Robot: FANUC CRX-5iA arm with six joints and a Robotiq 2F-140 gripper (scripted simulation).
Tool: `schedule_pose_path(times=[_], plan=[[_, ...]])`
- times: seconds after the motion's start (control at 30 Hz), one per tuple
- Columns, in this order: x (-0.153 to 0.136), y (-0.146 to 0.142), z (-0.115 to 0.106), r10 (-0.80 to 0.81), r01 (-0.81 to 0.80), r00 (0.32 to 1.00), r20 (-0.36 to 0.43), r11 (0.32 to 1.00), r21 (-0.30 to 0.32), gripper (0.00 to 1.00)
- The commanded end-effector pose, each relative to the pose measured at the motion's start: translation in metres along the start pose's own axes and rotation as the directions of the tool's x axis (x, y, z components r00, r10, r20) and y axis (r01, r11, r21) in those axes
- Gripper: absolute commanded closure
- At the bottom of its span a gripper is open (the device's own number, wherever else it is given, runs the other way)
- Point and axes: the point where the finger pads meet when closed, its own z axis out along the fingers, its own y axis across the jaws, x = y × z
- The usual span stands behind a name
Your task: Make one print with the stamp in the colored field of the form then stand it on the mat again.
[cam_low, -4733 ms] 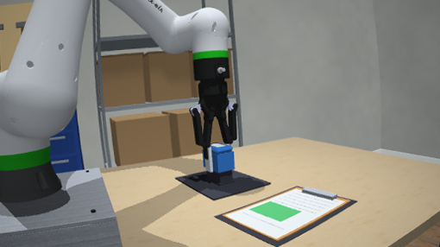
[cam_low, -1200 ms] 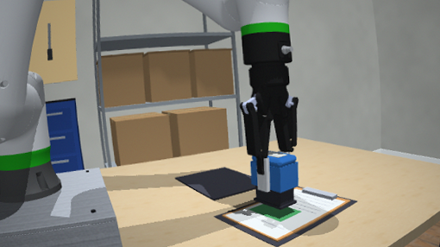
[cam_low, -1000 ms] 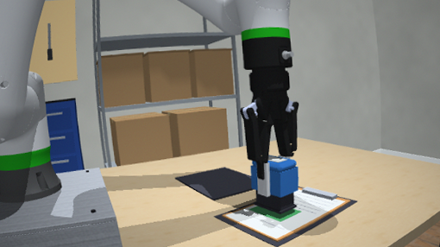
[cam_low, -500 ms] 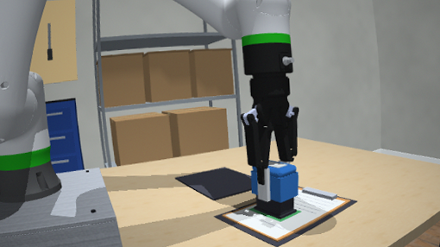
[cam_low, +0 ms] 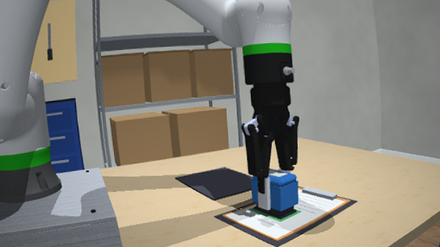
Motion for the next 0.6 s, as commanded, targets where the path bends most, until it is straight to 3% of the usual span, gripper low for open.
schedule_pose_path(times=[0.0,0.57], plan=[[-0.0001,0.0001,0.0025,0.000,0.000,1.000,0.000,1.000,0.000,0.80],[-0.0001,0.0001,0.0049,0.000,0.000,1.000,0.000,1.000,0.000,0.80]])
